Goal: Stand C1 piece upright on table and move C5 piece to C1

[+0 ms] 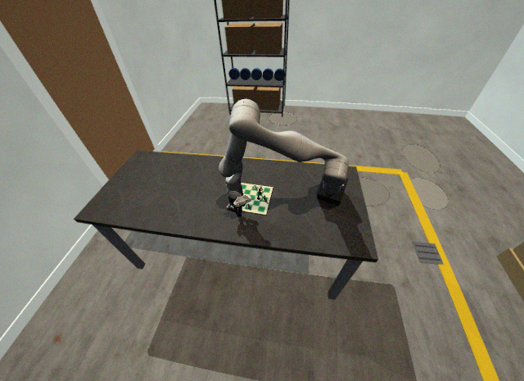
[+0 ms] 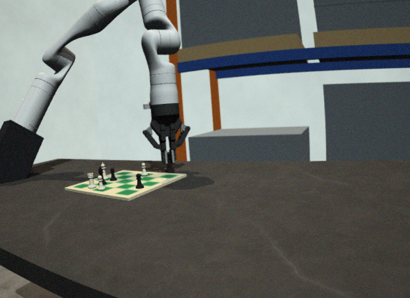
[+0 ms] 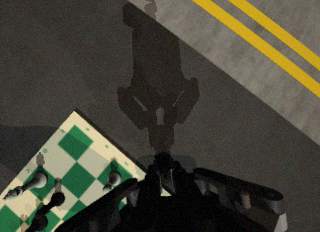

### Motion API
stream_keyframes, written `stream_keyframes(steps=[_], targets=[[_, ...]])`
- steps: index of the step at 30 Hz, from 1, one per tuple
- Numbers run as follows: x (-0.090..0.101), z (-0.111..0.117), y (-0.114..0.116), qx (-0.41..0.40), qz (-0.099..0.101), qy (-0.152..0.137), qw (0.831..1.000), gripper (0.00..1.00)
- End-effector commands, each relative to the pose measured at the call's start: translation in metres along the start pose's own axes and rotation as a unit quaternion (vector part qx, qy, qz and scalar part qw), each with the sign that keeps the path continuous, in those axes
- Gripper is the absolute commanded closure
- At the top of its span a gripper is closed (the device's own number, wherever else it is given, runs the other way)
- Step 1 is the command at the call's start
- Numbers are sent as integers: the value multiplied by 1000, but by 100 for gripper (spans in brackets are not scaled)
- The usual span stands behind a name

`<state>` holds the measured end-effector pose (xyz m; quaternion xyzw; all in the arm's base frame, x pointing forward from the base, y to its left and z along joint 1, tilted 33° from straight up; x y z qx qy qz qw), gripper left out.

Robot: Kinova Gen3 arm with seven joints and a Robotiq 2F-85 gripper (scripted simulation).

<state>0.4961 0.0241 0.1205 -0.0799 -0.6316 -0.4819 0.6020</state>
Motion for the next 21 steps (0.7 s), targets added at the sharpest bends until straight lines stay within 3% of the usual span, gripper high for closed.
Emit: stream_keyframes(steps=[1, 21], targets=[[1, 0, 0, 0, 0, -1, 1000, 100], [-3, -1, 0, 0, 0, -1, 1000, 100]])
Point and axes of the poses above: the point where the finger pads meet when closed, its own x axis back along the fingers, its own y axis across the jaws, z = x × y, the point moved 7 cm from there along x, back along the fingers, and after that the axes turned 7 degrees about x, right-handed, at the moved point
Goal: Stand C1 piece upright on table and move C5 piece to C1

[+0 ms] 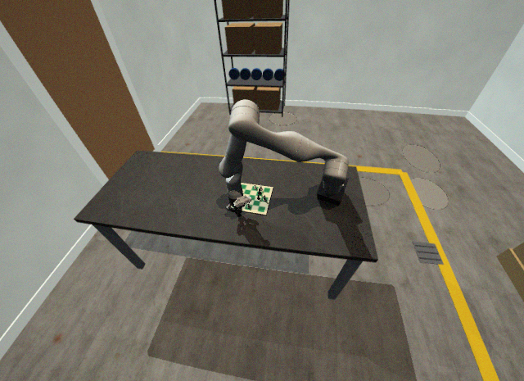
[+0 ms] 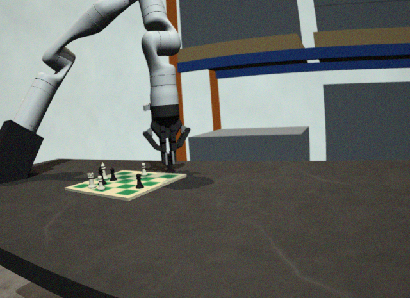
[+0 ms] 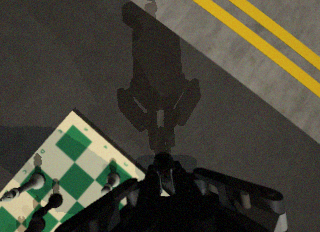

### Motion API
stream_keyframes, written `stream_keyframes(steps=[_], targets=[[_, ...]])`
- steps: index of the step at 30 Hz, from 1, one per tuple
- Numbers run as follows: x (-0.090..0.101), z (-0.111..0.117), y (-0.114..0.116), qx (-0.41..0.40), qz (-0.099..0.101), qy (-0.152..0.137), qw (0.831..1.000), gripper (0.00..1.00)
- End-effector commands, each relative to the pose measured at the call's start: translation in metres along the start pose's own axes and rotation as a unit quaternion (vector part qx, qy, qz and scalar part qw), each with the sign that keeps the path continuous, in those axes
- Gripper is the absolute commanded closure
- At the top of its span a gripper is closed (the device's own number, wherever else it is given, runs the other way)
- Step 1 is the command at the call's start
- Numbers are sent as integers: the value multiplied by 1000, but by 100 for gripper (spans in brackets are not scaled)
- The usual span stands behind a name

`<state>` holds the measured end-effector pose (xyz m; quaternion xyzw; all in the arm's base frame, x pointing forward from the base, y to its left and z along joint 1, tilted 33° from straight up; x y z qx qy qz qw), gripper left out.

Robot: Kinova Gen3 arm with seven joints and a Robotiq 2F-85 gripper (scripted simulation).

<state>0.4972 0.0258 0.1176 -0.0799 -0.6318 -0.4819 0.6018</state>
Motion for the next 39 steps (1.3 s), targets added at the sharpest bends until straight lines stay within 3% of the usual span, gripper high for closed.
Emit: stream_keyframes(steps=[1, 36, 37, 39], targets=[[0, 0, 0, 0, 0, 0, 1000, 100], [0, 0, 0, 0, 0, 0, 1000, 100], [0, 0, 0, 0, 0, 0, 1000, 92], [0, 0, 0, 0, 0, 0, 1000, 92]])
Point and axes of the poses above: the point where the finger pads meet when closed, its own x axis back along the fingers, its own y axis across the jaws, z = x × y, the point moved 7 cm from there along x, back along the fingers, and after that the axes turned 7 degrees about x, right-handed, at the moved point
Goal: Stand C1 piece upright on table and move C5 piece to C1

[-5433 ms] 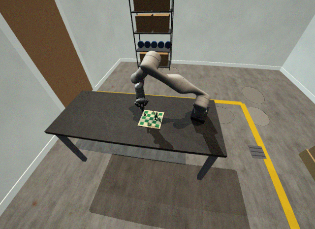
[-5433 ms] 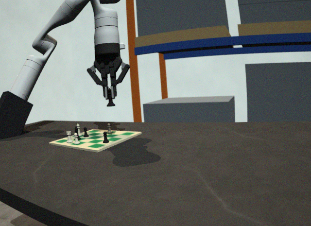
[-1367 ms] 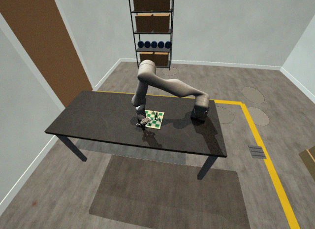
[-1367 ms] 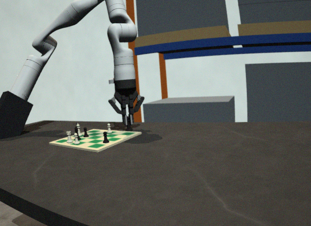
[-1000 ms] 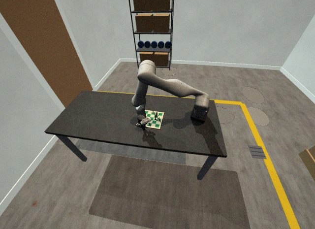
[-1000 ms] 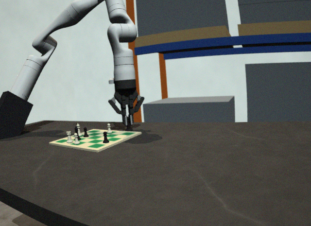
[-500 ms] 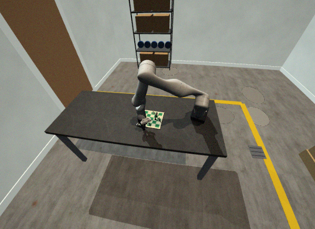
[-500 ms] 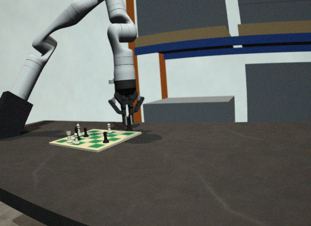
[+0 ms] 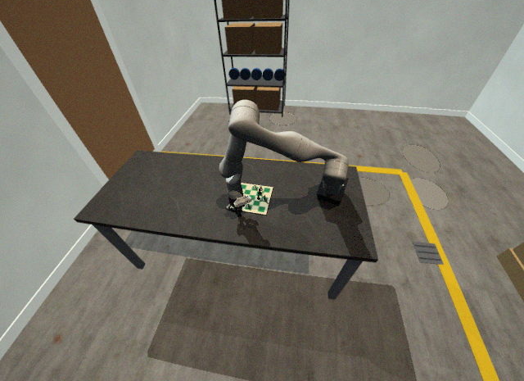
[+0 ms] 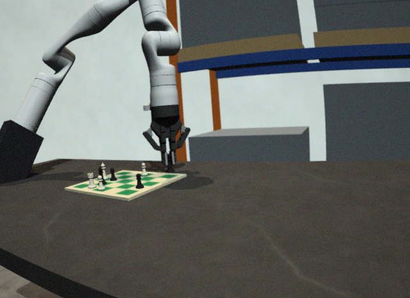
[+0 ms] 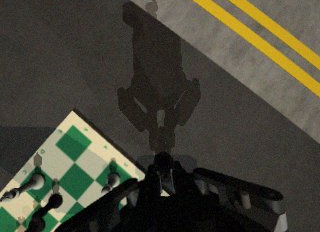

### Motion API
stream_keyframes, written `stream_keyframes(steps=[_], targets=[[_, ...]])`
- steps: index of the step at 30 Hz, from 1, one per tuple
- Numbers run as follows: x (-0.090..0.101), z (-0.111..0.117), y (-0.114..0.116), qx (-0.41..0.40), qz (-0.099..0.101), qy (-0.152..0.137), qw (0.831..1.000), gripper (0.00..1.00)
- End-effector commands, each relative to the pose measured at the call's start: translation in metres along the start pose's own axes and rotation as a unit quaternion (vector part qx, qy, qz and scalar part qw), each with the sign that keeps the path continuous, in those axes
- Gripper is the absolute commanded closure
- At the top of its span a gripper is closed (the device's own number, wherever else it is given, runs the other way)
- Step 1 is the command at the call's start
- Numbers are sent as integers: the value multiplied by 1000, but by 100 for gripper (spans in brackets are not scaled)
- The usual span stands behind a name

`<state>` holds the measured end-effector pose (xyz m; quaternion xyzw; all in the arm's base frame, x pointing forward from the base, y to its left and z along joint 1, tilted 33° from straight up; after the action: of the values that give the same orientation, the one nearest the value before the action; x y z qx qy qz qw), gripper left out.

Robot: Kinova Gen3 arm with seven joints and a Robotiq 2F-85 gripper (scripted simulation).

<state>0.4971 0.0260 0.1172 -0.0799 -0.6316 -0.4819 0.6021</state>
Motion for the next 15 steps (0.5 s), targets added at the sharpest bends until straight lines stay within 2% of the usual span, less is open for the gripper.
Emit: stream_keyframes(steps=[1, 5, 6, 8, 9, 11, 12, 15], targets=[[1, -1, 0, 0, 0, -1, 1000, 84], [1, -1, 0, 0, 0, -1, 1000, 84], [1, -1, 0, 0, 0, -1, 1000, 75], [1, -1, 0, 0, 0, -1, 1000, 75], [1, -1, 0, 0, 0, -1, 1000, 67], [1, -1, 0, 0, 0, -1, 1000, 67], [1, -1, 0, 0, 0, -1, 1000, 59], [1, -1, 0, 0, 0, -1, 1000, 59]])
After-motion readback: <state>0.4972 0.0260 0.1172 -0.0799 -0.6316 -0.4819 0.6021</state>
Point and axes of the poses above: the point where the finger pads meet when closed, its own x axis back along the fingers, its own y axis across the jaws, z = x × y, the point moved 7 cm from there along x, back along the fingers, and after that the axes turned 7 degrees about x, right-handed, at the moved point
